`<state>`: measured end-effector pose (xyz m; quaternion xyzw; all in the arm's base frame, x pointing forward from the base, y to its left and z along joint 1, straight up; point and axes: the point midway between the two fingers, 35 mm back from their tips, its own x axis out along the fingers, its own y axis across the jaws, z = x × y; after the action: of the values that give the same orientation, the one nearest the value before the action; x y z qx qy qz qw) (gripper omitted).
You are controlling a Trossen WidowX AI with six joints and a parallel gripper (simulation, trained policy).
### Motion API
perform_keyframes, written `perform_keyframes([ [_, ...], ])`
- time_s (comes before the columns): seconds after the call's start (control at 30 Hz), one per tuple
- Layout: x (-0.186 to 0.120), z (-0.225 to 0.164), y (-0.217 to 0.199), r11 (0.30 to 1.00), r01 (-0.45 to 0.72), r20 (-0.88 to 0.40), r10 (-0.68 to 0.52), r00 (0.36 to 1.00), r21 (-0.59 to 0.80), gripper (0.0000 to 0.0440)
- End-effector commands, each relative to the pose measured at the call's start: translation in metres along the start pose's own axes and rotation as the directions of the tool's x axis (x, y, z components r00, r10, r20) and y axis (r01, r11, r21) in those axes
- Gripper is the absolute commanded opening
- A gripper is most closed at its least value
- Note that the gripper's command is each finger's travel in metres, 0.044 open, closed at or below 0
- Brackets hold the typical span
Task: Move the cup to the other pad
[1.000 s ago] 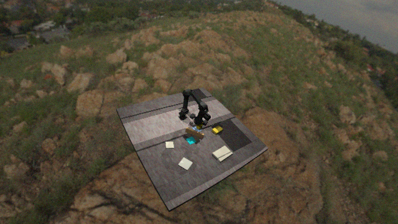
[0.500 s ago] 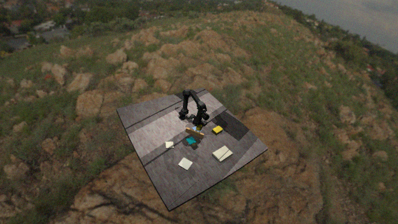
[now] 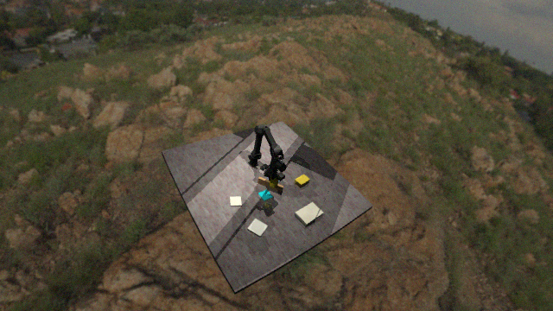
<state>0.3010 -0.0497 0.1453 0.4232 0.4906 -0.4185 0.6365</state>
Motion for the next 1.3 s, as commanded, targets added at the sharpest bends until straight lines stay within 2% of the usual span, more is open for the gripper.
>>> perform_keyframes([
  [0.0, 0.008, 0.01, 0.001, 1.0, -0.002, 0.011, 0.002, 1.0, 0.016, 0.0],
  [0.3, 0.032, 0.029, 0.001, 0.998, -0.008, 0.029, 0.006, 1.0, 0.061, 0.0001],
  [0.73, 0.065, 0.035, -0.011, 0.995, 0.014, 0.026, -0.017, 1.0, 0.096, 0.0019],
  [0.97, 0.078, 0.036, -0.02, 0.993, 0.035, 0.017, -0.037, 0.999, 0.111, 0.0074],
  [1.1, 0.077, 0.04, -0.018, 0.992, 0.005, 0.024, -0.008, 1.0, 0.129, 0.0151],
  [1.27, 0.07, 0.04, -0.018, 0.99, -0.027, 0.019, 0.025, 1.0, 0.139, 0.0167],
])
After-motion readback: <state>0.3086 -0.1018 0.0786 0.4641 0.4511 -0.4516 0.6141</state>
